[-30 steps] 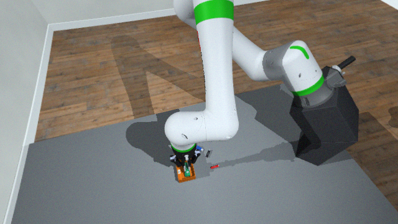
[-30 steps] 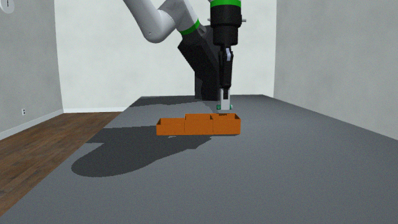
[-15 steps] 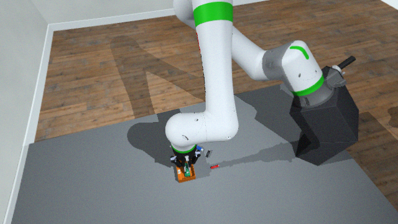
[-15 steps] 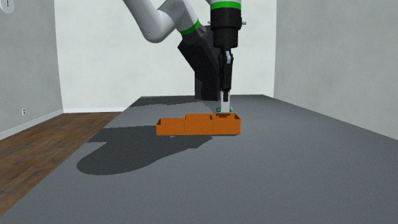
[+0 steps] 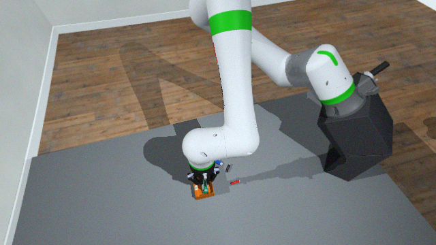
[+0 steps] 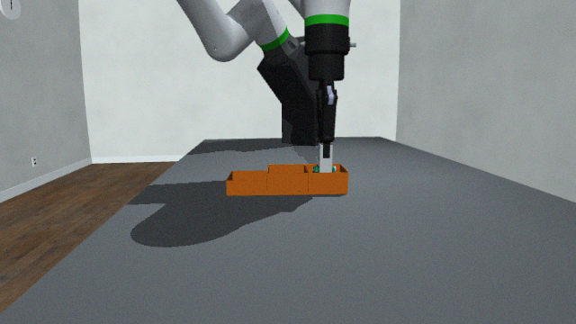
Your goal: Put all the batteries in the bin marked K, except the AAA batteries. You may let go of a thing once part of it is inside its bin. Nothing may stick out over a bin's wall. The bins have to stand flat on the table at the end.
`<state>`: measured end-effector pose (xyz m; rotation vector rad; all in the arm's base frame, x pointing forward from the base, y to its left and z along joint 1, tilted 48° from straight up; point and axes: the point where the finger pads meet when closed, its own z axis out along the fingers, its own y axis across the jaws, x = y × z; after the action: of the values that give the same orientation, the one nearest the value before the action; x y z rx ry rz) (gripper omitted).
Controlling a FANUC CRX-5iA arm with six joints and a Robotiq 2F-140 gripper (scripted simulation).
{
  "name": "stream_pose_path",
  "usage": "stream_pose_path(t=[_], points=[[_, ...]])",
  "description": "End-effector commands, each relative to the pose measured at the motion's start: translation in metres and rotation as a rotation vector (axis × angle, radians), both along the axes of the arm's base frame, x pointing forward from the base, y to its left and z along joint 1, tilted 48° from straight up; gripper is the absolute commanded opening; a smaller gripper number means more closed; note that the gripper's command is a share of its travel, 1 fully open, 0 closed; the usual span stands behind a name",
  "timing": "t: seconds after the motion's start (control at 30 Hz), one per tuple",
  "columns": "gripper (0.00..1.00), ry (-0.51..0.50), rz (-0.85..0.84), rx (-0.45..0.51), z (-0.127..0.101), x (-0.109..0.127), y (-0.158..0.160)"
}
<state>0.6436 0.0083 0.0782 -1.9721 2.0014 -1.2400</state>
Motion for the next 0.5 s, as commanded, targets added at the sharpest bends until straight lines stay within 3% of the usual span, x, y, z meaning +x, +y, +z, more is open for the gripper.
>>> stream_pose_path(t=[0.0,0.37,0.4,0.47], points=[[0.05,-0.001,0.0,0.0,-0.0013,0.0013,-0.0007],[0.05,-0.001,0.0,0.0,-0.0013,0.0012,-0.0007],[0.17,-0.001,0.0,0.0,-0.0013,0.0012,-0.0007],[0.17,-0.001,0.0,0.0,-0.0013,0.0012,-0.0007]])
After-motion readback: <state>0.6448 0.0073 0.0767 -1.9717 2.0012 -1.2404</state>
